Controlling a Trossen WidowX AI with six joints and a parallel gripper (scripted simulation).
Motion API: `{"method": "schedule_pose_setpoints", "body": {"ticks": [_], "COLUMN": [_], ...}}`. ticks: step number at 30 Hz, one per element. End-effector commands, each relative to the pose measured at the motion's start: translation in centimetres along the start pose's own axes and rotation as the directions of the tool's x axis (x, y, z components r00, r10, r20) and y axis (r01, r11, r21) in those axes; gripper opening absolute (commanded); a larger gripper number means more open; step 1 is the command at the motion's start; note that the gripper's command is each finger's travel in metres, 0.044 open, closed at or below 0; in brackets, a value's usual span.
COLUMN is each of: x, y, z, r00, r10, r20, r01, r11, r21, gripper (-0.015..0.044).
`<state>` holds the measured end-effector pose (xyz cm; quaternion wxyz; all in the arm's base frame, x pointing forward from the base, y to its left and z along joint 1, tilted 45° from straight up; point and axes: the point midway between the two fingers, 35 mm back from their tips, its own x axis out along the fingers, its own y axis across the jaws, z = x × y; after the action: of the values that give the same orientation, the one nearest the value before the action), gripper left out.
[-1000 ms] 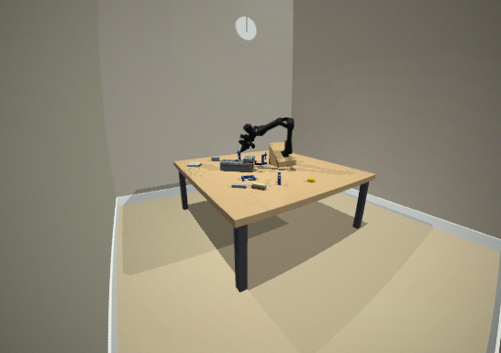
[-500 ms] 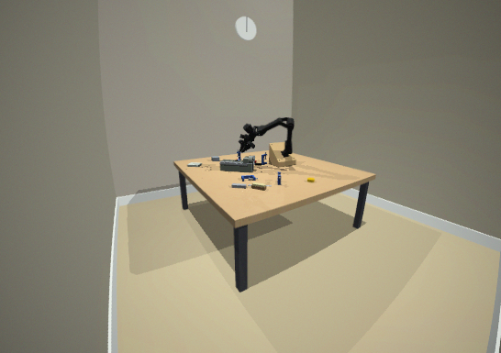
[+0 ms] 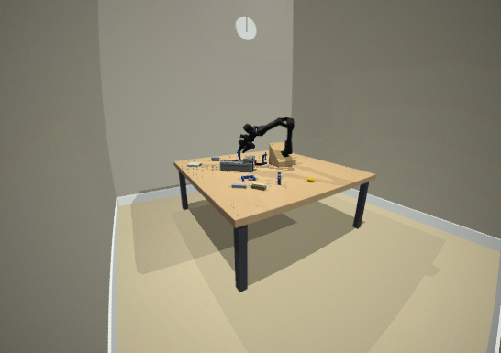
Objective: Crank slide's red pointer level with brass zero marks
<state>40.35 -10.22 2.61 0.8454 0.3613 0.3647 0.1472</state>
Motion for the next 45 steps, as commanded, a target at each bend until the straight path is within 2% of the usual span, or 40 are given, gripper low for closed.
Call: {"method": "schedule_pose_setpoints", "body": {"ticks": [1, 11, 30, 45], "x": [0.0, 0.0, 0.0, 0.0], "y": [0.0, 0.0, 0.01, 0.01], "z": [0.0, 0.0, 0.0, 0.0], "r00": [1.0, 1.0, 1.0, 1.0], "r10": [0.0, 0.0, 0.001, 0.001], "r20": [0.0, 0.0, 0.0, 0.0], "r01": [0.0, 0.0, -0.001, -0.001], "r11": [1.0, 1.0, 1.0, 1.0], "r21": [0.0, 0.0, 0.0, 0.0], "gripper": [0.0256, 0.0, 0.0, 0.0394]}}
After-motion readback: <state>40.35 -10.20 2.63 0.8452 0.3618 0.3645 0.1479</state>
